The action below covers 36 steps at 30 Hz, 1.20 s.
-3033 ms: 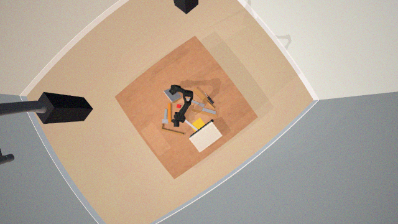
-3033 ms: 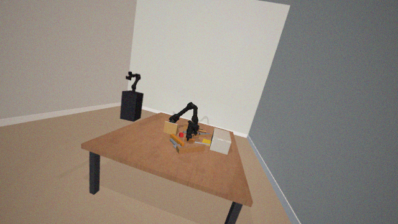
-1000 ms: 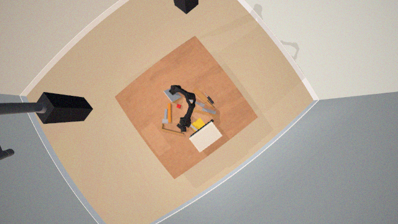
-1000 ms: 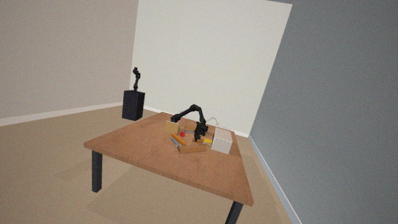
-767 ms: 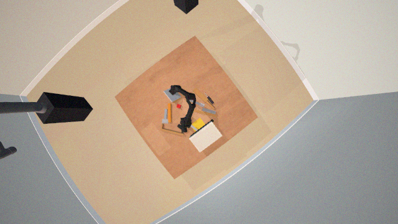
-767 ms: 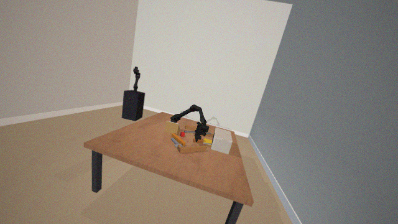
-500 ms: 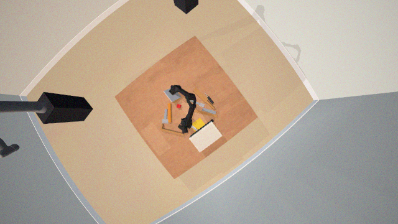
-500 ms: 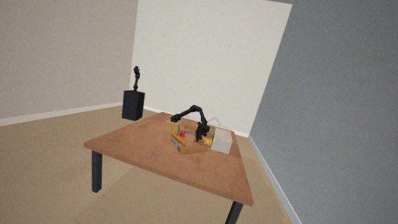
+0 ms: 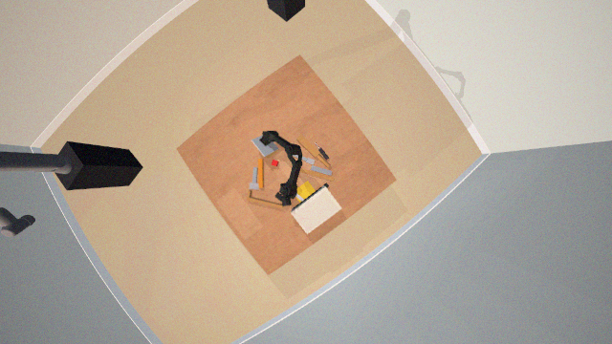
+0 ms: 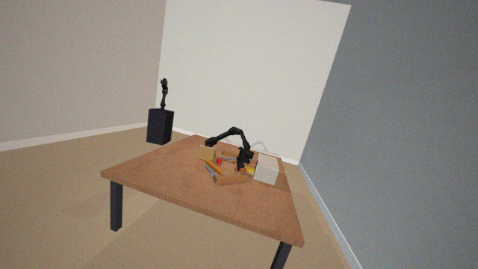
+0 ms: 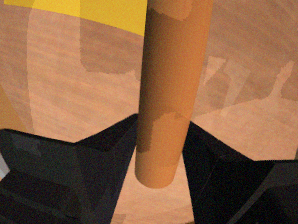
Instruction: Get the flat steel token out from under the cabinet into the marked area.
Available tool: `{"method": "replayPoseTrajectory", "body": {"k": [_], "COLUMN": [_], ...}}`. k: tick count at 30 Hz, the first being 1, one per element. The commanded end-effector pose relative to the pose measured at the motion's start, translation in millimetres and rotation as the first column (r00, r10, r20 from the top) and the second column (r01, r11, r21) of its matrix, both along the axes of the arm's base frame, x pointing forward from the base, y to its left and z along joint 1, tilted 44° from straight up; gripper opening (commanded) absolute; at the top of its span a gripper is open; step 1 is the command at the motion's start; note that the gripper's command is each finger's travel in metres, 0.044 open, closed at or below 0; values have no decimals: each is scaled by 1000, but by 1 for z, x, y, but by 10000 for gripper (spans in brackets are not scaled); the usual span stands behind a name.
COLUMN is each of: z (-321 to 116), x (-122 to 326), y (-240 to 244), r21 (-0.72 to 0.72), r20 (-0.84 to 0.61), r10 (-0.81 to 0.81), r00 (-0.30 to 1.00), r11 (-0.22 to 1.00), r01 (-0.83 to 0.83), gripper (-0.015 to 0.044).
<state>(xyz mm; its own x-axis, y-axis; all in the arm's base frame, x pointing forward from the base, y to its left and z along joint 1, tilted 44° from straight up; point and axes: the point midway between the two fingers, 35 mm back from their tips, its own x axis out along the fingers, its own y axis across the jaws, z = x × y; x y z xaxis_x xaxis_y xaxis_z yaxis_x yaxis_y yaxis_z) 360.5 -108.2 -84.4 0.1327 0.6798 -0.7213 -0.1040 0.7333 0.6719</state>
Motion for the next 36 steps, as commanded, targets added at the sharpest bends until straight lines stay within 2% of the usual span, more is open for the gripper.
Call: {"method": "replayPoseTrajectory", "body": {"k": [1, 36], "z": [1, 9], "x": [6, 33], "y": [0, 4], "r21": [-1, 0], "r20": [5, 6], "r10": [-1, -1], "r00": [1000, 1000], "r11": [1000, 1000], "r01": [1, 1], "gripper": [0, 0]}}
